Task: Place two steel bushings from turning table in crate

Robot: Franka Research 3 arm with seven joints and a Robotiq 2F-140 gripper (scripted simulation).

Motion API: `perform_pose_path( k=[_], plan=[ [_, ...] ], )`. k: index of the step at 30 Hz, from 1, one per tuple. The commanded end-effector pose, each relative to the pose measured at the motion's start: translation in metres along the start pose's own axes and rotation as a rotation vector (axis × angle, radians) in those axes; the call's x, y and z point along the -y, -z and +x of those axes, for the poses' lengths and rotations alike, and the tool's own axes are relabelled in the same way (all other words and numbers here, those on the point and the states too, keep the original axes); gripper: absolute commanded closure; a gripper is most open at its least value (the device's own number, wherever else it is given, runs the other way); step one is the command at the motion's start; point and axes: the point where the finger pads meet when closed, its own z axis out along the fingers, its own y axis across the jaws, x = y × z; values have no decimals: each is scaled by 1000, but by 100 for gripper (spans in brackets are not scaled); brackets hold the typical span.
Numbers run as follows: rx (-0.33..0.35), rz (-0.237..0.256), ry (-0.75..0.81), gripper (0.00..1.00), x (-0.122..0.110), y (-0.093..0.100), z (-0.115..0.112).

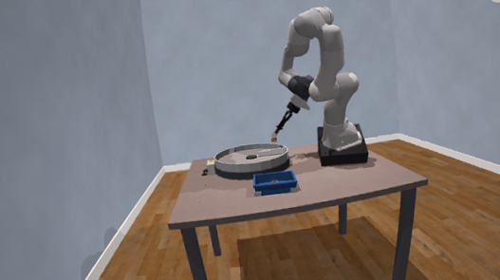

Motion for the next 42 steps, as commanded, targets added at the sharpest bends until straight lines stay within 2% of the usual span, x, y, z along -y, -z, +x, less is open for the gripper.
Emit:
perform_pose_path(
  k=[1,7,10,19,22,42],
  plan=[
    [1,-3,-7,100,-1,0,0],
    [1,-3,-7,100,-4,-2,-3],
    [1,-3,-7,100,-14,-10,-13],
    [1,-3,-7,100,-81,-61,-73],
    [1,-3,-7,100,-95,-72,-86],
    [1,-3,-7,100,-101,-76,-91]
  ],
)
